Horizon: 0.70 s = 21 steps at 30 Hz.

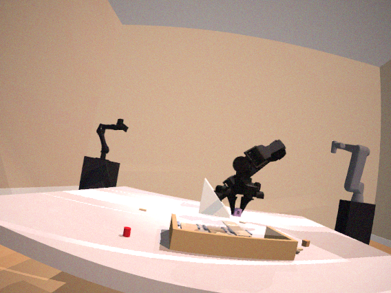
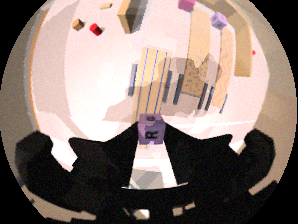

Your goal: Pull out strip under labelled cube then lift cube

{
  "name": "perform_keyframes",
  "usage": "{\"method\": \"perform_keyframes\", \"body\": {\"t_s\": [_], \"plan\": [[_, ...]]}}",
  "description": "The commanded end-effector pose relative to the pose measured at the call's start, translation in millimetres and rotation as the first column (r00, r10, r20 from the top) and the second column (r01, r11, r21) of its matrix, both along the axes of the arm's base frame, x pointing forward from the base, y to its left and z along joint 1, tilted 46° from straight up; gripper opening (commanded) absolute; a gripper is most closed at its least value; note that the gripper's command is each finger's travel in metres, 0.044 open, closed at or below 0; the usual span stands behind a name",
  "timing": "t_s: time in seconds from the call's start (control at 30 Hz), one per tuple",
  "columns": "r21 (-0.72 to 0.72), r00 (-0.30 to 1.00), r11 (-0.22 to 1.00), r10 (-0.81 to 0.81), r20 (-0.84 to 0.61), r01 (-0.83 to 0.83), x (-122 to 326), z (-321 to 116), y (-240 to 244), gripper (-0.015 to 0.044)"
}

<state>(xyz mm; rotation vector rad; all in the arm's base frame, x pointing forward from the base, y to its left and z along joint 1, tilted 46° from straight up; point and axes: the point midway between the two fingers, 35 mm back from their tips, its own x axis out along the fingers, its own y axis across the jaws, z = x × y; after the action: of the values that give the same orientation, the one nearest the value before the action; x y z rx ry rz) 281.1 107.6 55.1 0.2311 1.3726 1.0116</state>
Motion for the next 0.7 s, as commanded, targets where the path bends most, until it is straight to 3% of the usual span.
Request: {"method": "perform_keyframes", "body": {"t_s": [0.0, 0.67], "plan": [[-0.004, 1.000, 1.000, 0.001, -0.002, -0.001, -0.8, 7.8, -10.1, 0.0000], [-0.004, 1.000, 1.000, 0.001, -0.003, -0.001, 1.4, 22.8, -25.0, 0.0000]]}}
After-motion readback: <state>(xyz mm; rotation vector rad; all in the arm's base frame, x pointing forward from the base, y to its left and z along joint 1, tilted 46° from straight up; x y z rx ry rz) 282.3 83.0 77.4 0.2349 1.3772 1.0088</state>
